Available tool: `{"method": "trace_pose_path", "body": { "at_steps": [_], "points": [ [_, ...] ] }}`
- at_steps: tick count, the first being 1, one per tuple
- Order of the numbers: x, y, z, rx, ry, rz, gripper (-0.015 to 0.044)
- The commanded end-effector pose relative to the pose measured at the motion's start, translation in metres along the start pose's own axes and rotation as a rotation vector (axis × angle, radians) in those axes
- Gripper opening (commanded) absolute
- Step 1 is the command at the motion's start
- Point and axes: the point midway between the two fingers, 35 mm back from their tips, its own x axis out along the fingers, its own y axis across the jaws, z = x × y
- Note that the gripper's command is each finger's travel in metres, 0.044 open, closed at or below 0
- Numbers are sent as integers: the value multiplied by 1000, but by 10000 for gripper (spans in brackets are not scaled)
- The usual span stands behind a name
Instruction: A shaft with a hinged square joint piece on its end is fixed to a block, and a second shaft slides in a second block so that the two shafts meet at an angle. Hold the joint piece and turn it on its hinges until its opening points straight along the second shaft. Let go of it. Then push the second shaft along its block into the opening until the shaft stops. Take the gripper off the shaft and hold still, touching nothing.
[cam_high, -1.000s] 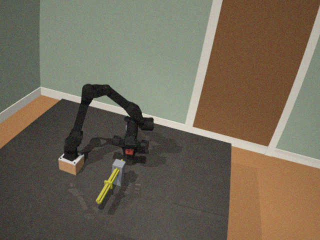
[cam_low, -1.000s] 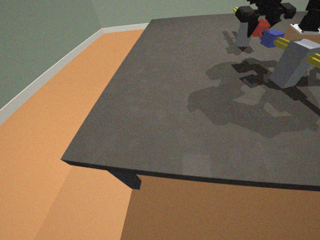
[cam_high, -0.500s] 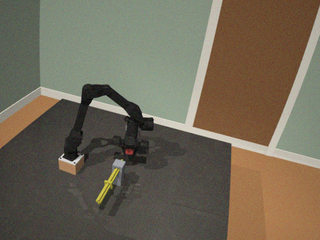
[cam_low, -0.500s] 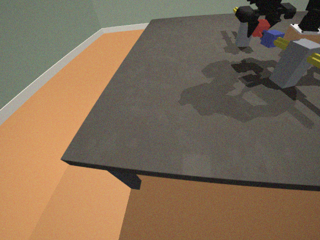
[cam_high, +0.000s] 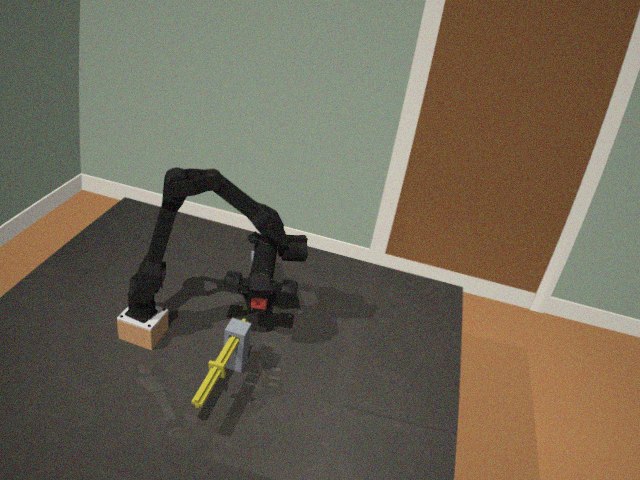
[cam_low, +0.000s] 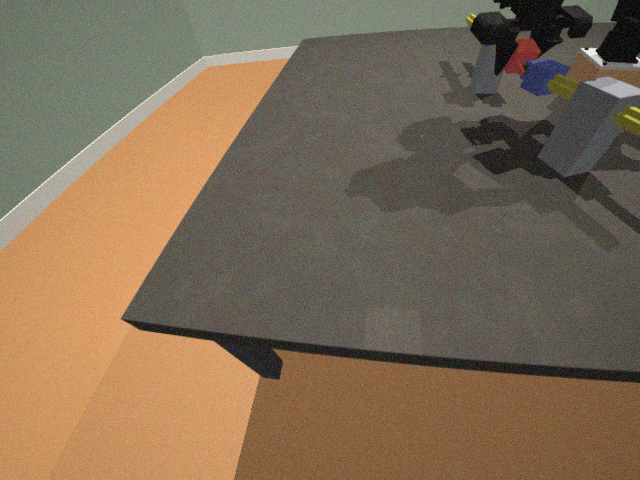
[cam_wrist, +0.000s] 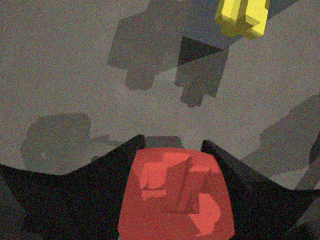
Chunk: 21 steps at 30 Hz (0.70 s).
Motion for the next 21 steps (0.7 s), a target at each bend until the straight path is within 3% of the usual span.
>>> {"method": "trace_pose_path", "body": {
  "at_steps": [1, 14, 16, 21],
  "points": [
    [0, 0, 0, -3, 3, -1, 182],
    [0, 0, 0, -3, 3, -1, 182],
    [0, 0, 0, 0, 0, 0, 147],
    [0, 0, 0, 0, 0, 0, 147]
  ]
}}
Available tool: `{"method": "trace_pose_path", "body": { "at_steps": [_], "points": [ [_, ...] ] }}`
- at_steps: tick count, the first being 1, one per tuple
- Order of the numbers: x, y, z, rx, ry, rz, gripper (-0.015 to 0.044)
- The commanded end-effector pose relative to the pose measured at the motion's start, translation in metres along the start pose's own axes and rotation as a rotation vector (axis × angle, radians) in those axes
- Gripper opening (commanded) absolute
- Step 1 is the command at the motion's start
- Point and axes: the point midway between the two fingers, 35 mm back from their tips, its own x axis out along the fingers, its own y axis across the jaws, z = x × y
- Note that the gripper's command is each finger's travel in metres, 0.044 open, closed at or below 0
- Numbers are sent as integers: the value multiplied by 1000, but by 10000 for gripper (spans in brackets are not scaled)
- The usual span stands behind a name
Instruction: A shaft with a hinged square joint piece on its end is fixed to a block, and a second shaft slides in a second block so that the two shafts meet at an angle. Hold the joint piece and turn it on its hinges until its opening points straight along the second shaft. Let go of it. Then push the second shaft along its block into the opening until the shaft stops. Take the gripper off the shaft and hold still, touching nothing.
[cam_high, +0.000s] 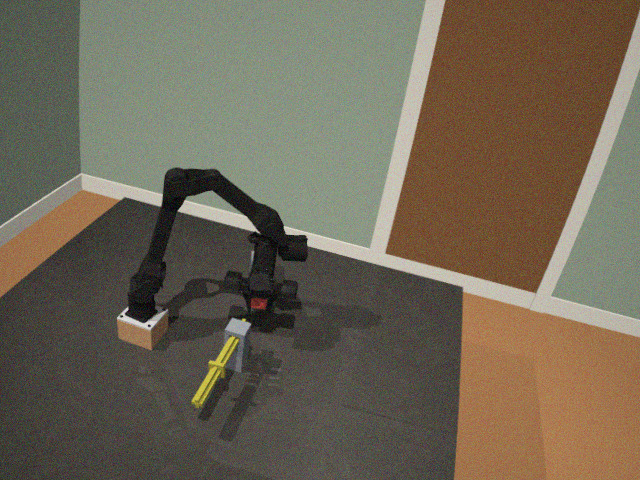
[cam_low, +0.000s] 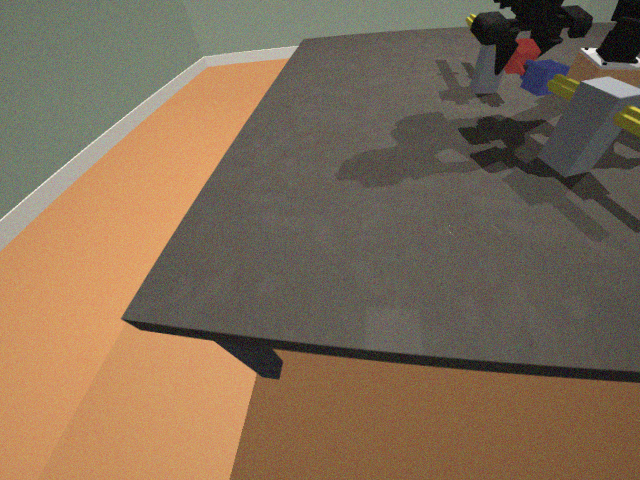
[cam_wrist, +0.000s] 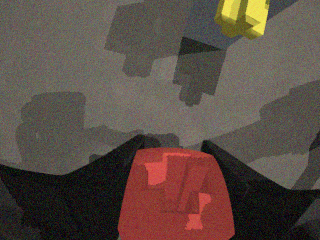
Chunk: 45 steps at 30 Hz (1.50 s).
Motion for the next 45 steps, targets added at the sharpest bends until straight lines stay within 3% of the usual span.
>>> {"method": "trace_pose_path", "body": {
  "at_steps": [1, 6, 14, 33, 45],
  "points": [
    [0, 0, 0, 0, 0, 0, 121],
    [0, 0, 0, 0, 0, 0, 0],
    [2, -1, 0, 18, 30, -3, 0],
    [17, -10, -2, 201, 336, -10, 0],
    [17, -9, -3, 195, 339, -8, 0]
  ]
}}
